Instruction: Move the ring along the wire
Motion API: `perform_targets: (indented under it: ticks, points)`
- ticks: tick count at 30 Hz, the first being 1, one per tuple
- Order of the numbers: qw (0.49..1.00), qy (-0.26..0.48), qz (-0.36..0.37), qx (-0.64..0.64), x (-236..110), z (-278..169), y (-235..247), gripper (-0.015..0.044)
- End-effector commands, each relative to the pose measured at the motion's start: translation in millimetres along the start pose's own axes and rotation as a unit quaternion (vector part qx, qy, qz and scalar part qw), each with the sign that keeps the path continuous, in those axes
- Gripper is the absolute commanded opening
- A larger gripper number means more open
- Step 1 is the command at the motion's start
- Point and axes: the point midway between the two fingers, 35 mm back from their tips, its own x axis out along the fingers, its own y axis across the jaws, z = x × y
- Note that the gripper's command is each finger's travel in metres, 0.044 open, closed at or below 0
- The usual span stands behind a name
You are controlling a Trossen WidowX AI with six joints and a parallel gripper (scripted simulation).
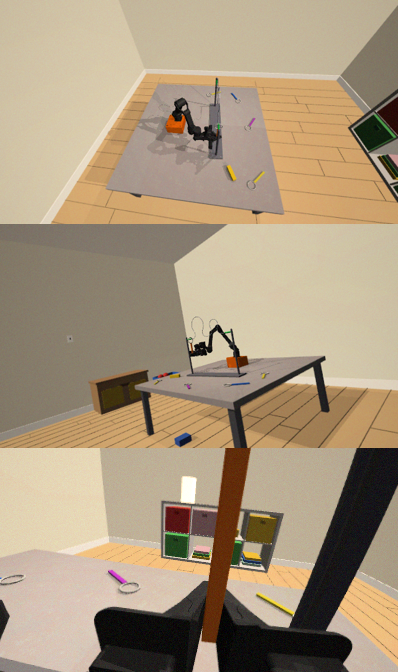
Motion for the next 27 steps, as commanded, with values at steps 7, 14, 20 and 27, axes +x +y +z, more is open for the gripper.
perform_targets:
  ticks: [7, 14, 20, 27]
  points:
    - [1.000, -0.001, 0.003, 0.000, 0.3, 11.8, 0.0, -0.0150]
    - [1.000, -0.001, 0.003, 0.000, 0.3, 11.8, 0.0, -0.0150]
    - [1.000, -0.001, 0.003, 0.000, 0.3, 11.8, 0.0, -0.0150]
    - [1.000, -0.001, 0.003, 0.001, 0.3, 11.8, 6.5, -0.0150]
